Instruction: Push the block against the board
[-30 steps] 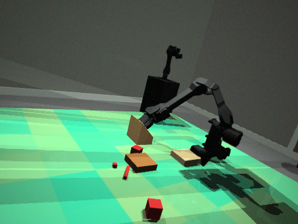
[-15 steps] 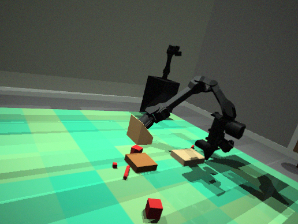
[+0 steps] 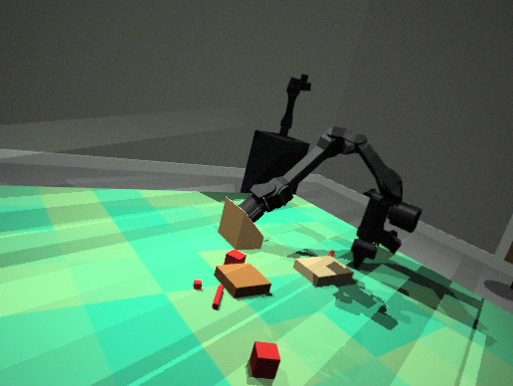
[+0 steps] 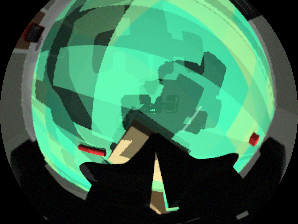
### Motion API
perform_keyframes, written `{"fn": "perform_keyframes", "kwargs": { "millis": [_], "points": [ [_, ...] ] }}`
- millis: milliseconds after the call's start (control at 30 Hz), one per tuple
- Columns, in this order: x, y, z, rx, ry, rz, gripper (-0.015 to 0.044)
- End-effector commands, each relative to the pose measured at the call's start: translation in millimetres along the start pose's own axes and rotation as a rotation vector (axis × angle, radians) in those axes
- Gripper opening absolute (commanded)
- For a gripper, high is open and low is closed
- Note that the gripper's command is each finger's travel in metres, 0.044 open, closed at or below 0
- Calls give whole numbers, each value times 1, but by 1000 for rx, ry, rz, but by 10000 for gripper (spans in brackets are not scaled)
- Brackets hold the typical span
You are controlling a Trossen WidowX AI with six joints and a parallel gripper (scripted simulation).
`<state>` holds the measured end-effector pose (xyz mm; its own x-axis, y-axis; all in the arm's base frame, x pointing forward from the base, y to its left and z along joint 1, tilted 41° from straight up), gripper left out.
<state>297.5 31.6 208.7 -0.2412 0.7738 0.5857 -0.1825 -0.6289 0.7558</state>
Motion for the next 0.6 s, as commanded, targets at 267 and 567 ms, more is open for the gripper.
{"fn": "perform_keyframes", "kwargs": {
  "millis": [267,567],
  "points": [
    [35,4,-16,-10,405,-5,0],
    [58,5,-30,-15,704,-1,0]
  ]
}}
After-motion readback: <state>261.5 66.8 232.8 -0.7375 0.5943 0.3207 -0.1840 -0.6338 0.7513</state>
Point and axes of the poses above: the point midway between the two fingers, 35 mm back from their tips, its own y axis back along the fingers, its own x axis across the jaws, z = x × y, the point moved 8 cm from there along y, back along the fingers, and after that the axes turned 12 degrees about -y, right-handed, at the moved point
